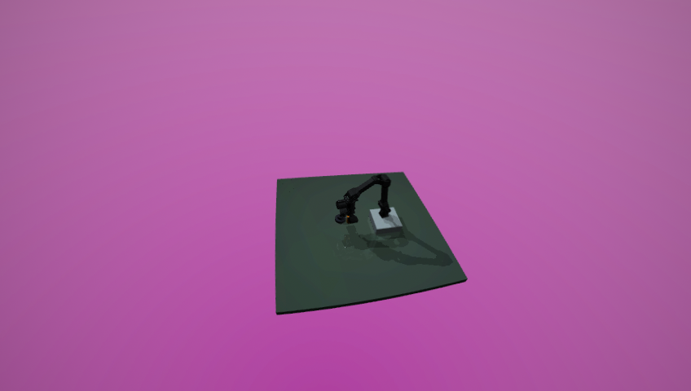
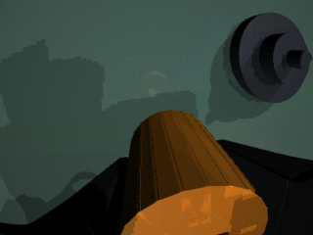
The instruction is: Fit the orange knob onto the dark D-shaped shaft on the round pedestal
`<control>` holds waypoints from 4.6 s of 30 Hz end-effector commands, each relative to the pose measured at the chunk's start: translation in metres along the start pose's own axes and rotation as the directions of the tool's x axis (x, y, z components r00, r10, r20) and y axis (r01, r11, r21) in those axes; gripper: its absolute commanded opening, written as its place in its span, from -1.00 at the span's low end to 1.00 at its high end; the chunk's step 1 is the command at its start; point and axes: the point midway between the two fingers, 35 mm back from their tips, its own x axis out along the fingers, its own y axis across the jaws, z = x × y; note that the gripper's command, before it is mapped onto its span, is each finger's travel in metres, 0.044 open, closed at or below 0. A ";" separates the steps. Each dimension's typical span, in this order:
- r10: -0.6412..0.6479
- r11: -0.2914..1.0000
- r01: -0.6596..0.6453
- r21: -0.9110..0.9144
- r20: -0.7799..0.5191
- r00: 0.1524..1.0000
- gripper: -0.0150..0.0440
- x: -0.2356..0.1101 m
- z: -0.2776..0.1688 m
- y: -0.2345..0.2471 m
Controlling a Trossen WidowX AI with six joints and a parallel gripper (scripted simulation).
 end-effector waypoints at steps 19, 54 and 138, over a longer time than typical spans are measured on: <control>-0.015 1.000 0.015 -0.024 0.012 1.000 -0.49 -0.046 0.006 -0.021; -0.021 0.999 0.022 -0.024 0.013 1.000 -0.49 -0.004 0.032 -0.113; -0.022 0.904 0.025 -0.426 0.014 1.000 -0.49 0.018 0.038 -0.116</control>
